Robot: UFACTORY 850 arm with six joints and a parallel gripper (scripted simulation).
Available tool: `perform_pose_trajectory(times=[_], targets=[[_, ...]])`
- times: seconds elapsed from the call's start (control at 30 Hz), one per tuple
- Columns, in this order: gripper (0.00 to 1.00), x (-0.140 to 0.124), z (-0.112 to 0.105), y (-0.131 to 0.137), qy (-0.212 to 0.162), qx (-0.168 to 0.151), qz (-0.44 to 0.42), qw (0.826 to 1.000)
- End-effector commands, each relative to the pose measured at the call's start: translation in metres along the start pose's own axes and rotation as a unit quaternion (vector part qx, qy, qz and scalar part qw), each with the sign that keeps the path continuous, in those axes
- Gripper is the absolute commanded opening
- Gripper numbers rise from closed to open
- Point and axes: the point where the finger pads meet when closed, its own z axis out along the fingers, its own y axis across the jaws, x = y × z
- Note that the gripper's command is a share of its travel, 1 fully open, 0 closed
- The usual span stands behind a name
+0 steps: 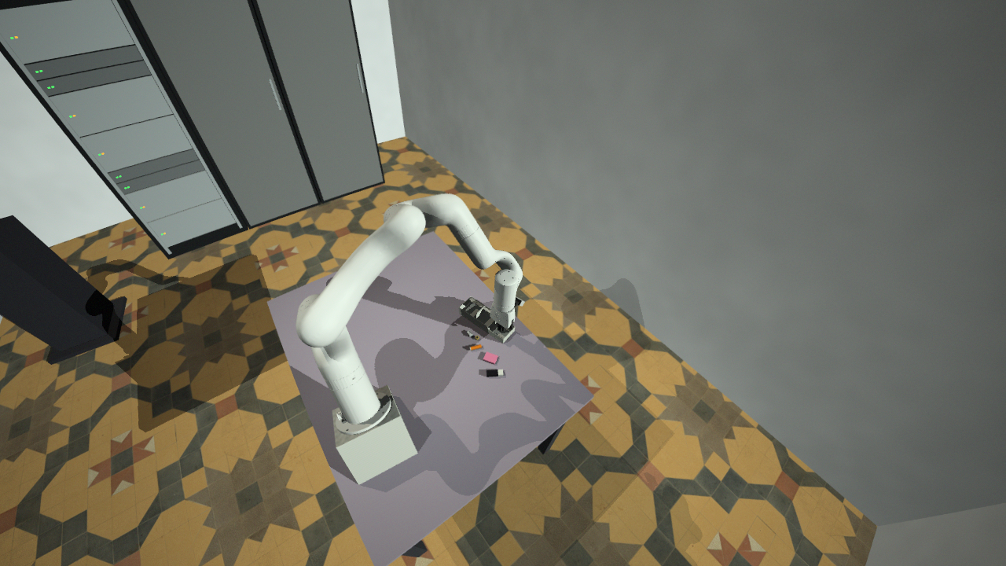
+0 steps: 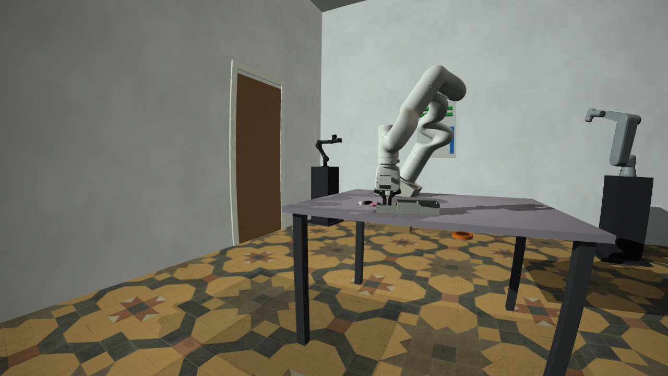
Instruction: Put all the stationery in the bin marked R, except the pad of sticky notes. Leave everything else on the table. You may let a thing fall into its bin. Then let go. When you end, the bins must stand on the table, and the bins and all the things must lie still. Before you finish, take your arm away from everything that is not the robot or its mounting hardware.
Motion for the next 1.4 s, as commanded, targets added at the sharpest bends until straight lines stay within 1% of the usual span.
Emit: perform_pose_trajectory(times=[0.0,1.1,1.37], targets=[[0.07,0.001,-0.001,0.0,0.001,0.0,0.0,1.0],[0.07,0.001,-0.001,0.0,0.001,0.0,0.0,1.0],[0.07,0.001,-0.012,0.0,0.001,0.0,0.0,1.0]])
